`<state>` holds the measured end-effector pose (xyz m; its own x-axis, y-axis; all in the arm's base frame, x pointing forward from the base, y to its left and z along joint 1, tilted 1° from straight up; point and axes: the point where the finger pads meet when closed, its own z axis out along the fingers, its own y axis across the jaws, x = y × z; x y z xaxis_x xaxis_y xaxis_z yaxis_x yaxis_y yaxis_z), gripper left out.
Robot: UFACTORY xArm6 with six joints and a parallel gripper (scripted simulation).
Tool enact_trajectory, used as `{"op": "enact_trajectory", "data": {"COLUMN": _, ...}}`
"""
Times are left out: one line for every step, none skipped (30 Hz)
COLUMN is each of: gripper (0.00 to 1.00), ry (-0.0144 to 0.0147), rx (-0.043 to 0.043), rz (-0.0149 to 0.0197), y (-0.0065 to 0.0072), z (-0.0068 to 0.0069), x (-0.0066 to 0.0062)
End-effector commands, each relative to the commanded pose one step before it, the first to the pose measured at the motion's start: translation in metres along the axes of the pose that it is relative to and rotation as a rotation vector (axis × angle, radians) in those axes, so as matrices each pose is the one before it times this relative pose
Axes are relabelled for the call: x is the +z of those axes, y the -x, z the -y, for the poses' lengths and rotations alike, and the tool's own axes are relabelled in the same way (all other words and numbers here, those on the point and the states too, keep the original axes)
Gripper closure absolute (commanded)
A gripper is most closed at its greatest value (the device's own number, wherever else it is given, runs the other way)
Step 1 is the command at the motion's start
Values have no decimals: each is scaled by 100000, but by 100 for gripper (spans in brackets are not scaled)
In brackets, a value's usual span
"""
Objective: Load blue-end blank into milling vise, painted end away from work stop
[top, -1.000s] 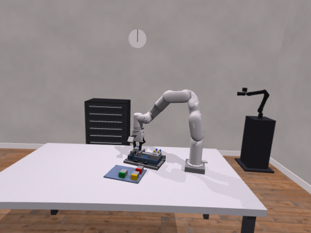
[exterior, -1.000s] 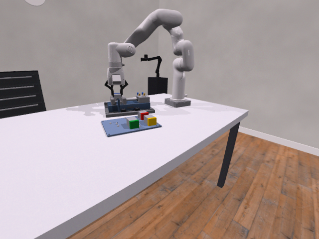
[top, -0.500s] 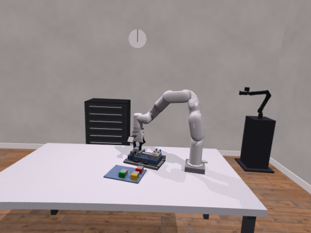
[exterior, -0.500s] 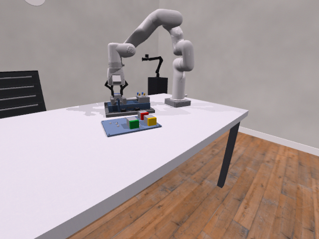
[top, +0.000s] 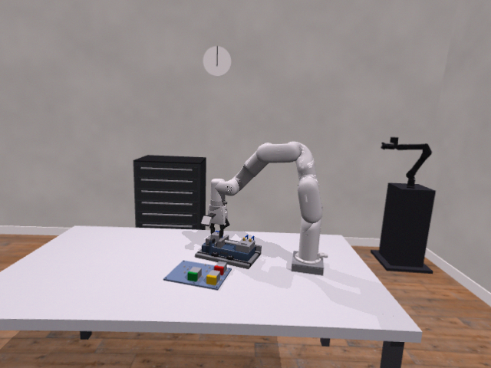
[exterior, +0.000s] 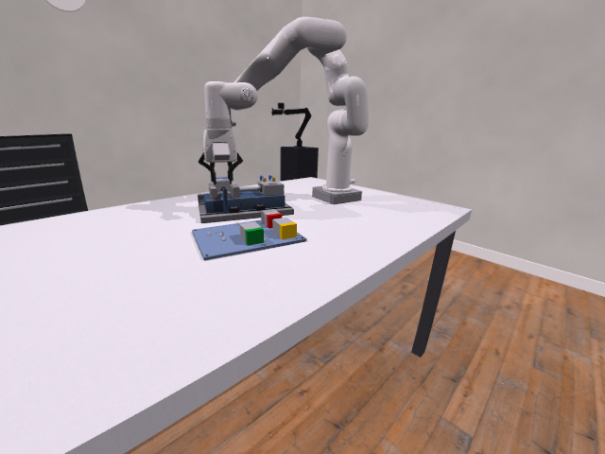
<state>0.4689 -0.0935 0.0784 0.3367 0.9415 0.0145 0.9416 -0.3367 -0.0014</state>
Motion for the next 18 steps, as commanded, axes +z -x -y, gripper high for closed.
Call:
{"op": "enact_trajectory", "data": {"gripper": 100, "ry": 361, "rx": -19, "rz": -60, "y": -32, "z": -120, "x": -122}}
{"op": "enact_trajectory", "data": {"gripper": 0, "ry": 88, "rx": 15, "rz": -5, "y": 9, "z": -28, "x": -43}}
{"op": "enact_trajectory", "data": {"gripper": 0, "ry": 0, "rx": 0, "rz": 0, "y": 0, "z": 0, "x": 0}}
{"op": "enact_trajectory", "data": {"gripper": 0, "ry": 0, "rx": 0, "rz": 0, "y": 0, "z": 0, "x": 0}}
{"op": "enact_trajectory", "data": {"gripper": 0, "ry": 0, "rx": 0, "rz": 0, "y": 0, "z": 0, "x": 0}}
{"op": "enact_trajectory", "data": {"gripper": 0, "ry": 0, "rx": 0, "rz": 0, "y": 0, "z": 0, "x": 0}}
{"op": "enact_trajectory", "data": {"gripper": 0, "ry": 0, "rx": 0, "rz": 0, "y": 0, "z": 0, "x": 0}}
{"op": "enact_trajectory", "data": {"gripper": 0, "ry": 0, "rx": 0, "rz": 0, "y": 0, "z": 0, "x": 0}}
{"op": "enact_trajectory", "data": {"gripper": 0, "ry": 0, "rx": 0, "rz": 0, "y": 0, "z": 0, "x": 0}}
{"op": "enact_trajectory", "data": {"gripper": 0, "ry": 0, "rx": 0, "rz": 0, "y": 0, "z": 0, "x": 0}}
{"op": "enact_trajectory", "data": {"gripper": 0, "ry": 0, "rx": 0, "rz": 0, "y": 0, "z": 0, "x": 0}}
{"op": "enact_trajectory", "data": {"gripper": 0, "ry": 0, "rx": 0, "rz": 0, "y": 0, "z": 0, "x": 0}}
{"op": "enact_trajectory", "data": {"gripper": 0, "ry": 0, "rx": 0, "rz": 0, "y": 0, "z": 0, "x": 0}}
{"op": "enact_trajectory", "data": {"gripper": 0, "ry": 0, "rx": 0, "rz": 0, "y": 0, "z": 0, "x": 0}}
{"op": "enact_trajectory", "data": {"gripper": 0, "ry": 0, "rx": 0, "rz": 0, "y": 0, "z": 0, "x": 0}}
{"op": "enact_trajectory", "data": {"gripper": 0, "ry": 0, "rx": 0, "rz": 0, "y": 0, "z": 0, "x": 0}}
{"op": "enact_trajectory", "data": {"gripper": 0, "ry": 0, "rx": 0, "rz": 0, "y": 0, "z": 0, "x": 0}}
{"op": "enact_trajectory", "data": {"gripper": 0, "ry": 0, "rx": 0, "rz": 0, "y": 0, "z": 0, "x": 0}}
